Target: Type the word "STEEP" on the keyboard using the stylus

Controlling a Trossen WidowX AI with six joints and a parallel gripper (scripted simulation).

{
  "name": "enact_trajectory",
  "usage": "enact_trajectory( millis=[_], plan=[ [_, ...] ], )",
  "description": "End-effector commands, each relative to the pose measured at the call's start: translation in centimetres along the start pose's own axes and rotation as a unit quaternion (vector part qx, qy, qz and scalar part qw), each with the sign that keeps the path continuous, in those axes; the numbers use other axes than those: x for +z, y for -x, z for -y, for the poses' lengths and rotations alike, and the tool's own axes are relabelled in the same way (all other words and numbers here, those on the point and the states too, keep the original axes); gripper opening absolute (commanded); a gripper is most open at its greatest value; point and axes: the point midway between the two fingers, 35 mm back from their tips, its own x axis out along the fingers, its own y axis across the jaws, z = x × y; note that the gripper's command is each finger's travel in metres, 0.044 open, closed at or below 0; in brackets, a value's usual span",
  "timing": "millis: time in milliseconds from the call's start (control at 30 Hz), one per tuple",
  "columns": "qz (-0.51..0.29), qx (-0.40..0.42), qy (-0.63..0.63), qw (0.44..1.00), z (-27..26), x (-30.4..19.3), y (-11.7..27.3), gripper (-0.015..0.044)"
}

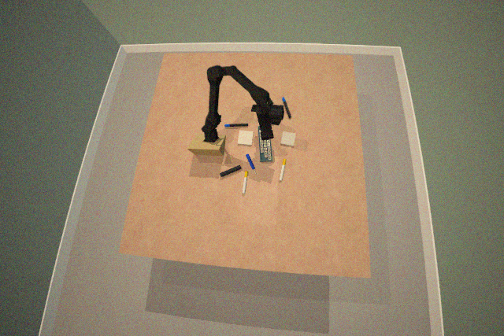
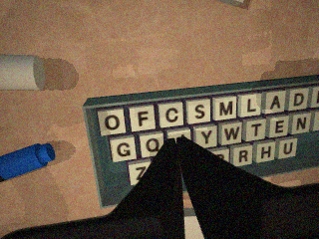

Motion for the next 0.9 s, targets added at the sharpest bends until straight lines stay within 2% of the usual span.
enact_trajectory(
  millis=[0, 367, 567, 867],
  plan=[
    [-0.054, 0.078, -0.043, 0.995, -0.7, -1.1, -1.1, 0.0000],
    [-0.057, 0.082, -0.046, 0.994, -0.7, -1.2, -1.1, 0.0000],
    [-0.057, 0.081, -0.046, 0.994, 5.7, -1.8, -2.1, 0.0000],
    [-0.057, 0.081, -0.046, 0.994, 5.9, -1.9, -2.2, 0.0000]
  ],
)
